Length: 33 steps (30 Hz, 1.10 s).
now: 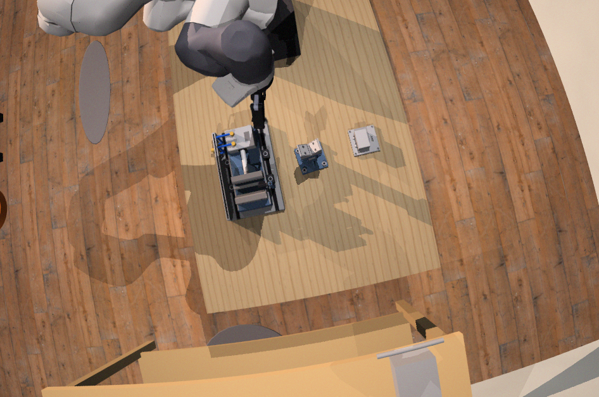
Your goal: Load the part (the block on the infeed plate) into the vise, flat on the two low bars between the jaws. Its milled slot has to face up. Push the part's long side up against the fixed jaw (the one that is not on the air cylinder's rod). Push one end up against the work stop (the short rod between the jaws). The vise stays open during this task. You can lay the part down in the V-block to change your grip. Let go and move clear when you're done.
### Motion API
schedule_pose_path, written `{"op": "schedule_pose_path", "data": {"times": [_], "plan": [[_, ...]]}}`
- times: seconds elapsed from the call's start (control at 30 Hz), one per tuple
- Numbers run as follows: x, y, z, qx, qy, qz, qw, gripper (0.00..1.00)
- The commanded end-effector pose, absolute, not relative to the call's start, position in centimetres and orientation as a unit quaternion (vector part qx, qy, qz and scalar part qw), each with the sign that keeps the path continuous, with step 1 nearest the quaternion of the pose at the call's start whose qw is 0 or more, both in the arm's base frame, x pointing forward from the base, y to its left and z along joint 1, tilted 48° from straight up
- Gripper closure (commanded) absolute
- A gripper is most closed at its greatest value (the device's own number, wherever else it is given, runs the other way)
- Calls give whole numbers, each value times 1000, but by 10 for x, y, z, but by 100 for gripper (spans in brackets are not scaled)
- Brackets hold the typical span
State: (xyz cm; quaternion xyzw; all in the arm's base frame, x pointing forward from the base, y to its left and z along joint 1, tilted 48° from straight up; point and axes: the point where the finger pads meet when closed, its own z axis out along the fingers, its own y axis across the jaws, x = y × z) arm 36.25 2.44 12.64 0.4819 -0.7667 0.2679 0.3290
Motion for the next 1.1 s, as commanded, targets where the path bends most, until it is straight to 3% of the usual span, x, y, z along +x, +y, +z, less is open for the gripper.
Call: {"op": "schedule_pose_path", "data": {"times": [0.0,0.63,1.07], "plan": [[363,24,126,482,-767,268,329,0],[367,27,122,485,-765,268,328,0],[460,101,-29,573,-710,268,310,0]]}}
